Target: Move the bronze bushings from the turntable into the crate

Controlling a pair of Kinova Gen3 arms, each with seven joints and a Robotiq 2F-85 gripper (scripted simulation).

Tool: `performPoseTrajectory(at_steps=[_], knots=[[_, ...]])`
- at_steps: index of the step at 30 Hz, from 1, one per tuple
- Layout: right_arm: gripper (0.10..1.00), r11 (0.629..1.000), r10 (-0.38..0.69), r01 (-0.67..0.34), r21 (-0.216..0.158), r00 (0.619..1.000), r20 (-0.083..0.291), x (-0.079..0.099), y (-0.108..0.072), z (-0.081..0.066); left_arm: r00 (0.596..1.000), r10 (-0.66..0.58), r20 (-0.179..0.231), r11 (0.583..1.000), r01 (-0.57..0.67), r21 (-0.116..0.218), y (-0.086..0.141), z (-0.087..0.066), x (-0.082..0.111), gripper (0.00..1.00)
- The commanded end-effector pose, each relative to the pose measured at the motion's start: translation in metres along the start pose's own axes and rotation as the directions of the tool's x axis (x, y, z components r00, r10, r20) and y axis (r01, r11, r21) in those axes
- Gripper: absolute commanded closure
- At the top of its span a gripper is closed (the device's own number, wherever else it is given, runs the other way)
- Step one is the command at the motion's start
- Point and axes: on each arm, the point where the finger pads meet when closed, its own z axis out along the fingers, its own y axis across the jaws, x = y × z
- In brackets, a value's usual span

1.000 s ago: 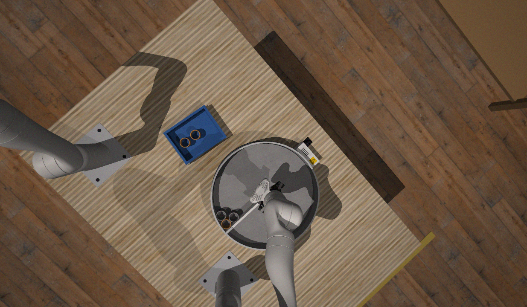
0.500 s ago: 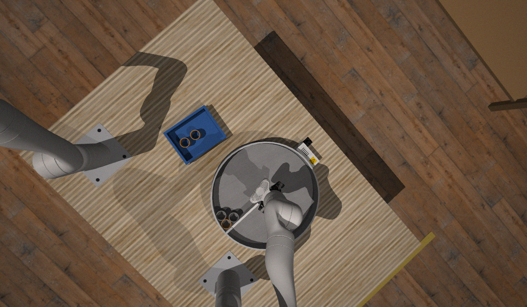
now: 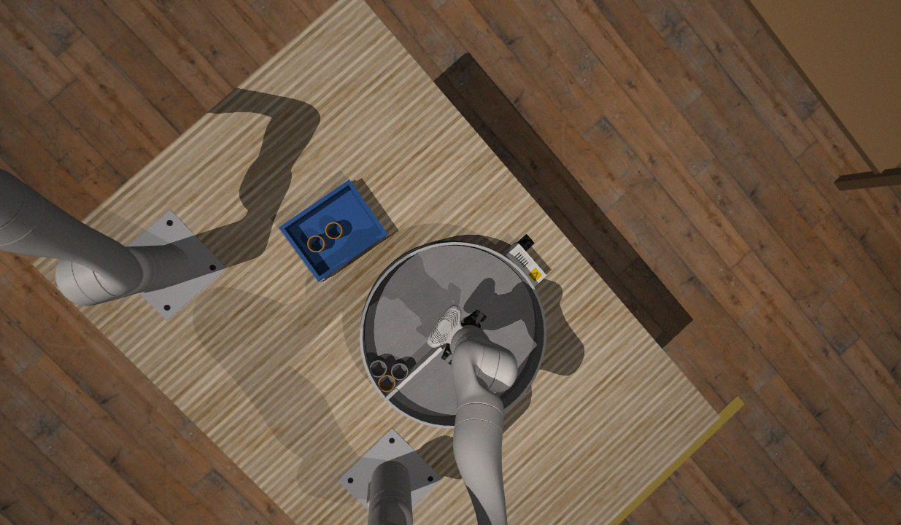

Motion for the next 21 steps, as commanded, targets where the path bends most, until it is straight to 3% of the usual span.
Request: performPoseTrajectory(at_steps=[1, 21], knots=[[1.0, 1.0, 0.0, 0.0, -0.002, 1.0, -0.001, 0.0002, 0.0005, -0.0007, 1.0, 0.0, 0.002, 1.0, 0.0, 0.0, 0.0001, -0.0008, -0.0004, 0.001], [1.0, 1.0, 0.0, 0.0, -0.002, 1.0, -0.001, 0.0002, 0.0005, 0.0025, 1.0, 0.0, 0.002, 1.0, 0.0, 0.0, 0.0001, -0.0008, -0.0004, 0.001]])
